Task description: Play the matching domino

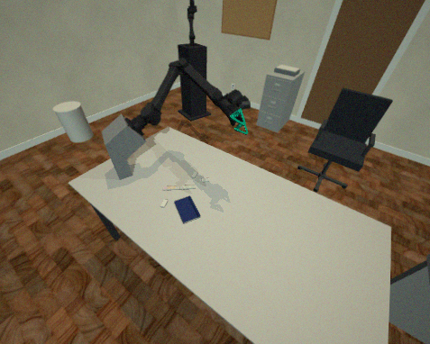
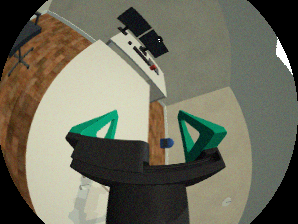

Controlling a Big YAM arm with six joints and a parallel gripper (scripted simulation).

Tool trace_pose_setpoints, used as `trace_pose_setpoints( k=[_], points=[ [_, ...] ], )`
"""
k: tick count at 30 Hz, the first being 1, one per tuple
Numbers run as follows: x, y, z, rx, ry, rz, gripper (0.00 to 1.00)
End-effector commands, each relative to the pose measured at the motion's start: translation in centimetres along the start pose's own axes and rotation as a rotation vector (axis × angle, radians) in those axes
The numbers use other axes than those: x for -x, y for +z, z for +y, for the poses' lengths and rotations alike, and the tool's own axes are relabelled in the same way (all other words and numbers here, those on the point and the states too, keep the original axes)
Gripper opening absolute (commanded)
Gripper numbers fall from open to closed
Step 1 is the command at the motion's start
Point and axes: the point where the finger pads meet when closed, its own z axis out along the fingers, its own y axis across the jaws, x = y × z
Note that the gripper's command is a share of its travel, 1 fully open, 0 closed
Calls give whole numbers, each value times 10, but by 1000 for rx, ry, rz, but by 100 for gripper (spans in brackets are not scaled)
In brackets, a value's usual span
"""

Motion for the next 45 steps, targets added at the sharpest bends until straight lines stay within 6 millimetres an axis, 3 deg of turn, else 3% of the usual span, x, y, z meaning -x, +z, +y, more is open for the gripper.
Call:
trace_pose_setpoints(
  k=[1, 2, 11, 18, 19, 28, 35, 36, 45],
  points=[
    [35, -10, -9, -14, -5, -52, 100],
    [8, -2, -3, -4, 0, -9, 100],
    [54, -16, -12, -10, -3, -34, 100],
    [54, -16, -12, -10, -3, -34, 100],
    [21, -14, -4, 11, 0, -3, 100],
    [-46, -83, -46, -3, -3, -31, 100],
    [-46, -83, -46, -3, -3, -31, 100],
    [-77, -86, -47, 0, 13, 24, 100],
    [-145, -153, -84, -8, 2, -18, 100]
  ],
)
